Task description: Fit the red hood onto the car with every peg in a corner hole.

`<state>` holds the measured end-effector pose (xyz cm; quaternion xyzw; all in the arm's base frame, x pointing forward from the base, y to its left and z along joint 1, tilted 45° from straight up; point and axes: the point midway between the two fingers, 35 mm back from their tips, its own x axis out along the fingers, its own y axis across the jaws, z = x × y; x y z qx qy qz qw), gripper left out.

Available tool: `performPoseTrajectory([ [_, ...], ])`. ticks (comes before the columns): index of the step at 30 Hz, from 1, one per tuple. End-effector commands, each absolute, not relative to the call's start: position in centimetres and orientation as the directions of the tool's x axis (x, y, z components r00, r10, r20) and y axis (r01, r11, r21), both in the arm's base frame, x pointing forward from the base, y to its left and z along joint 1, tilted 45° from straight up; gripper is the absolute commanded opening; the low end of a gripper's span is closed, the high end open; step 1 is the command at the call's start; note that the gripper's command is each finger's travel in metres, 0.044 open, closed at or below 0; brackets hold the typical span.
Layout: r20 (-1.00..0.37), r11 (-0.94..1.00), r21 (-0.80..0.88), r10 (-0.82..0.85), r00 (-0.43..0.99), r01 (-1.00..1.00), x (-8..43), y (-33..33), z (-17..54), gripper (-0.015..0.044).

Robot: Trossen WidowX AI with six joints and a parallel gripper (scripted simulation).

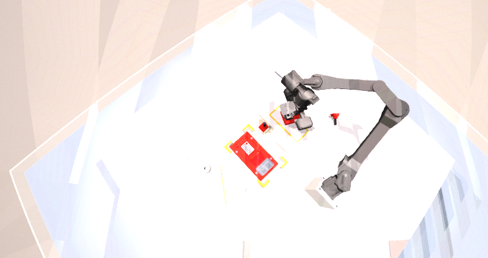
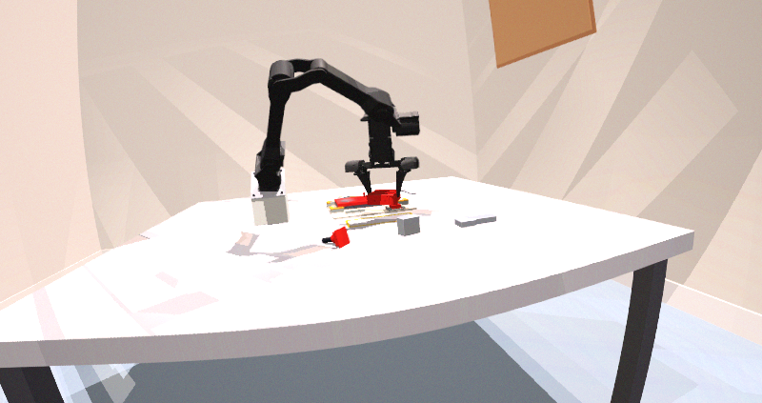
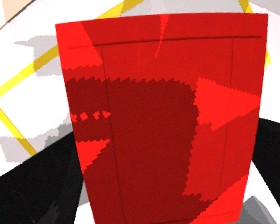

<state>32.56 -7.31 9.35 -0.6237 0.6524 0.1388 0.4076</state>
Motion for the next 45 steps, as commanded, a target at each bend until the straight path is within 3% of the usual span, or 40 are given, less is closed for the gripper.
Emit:
performPoseTrajectory([
  [1, -0.702, 0.184, -0.340, -0.702, 0.118, -0.922, 32.5, -6.3, 10.7, 0.0000],
  [17, -0.706, 0.190, -0.340, -0.699, 0.117, -0.921, 32.3, -4.2, 12.3, 0.0000],
  [45, -0.724, 0.493, -0.568, -0.680, 0.116, -0.659, 34.6, 4.0, 5.4, 0.0000],
])
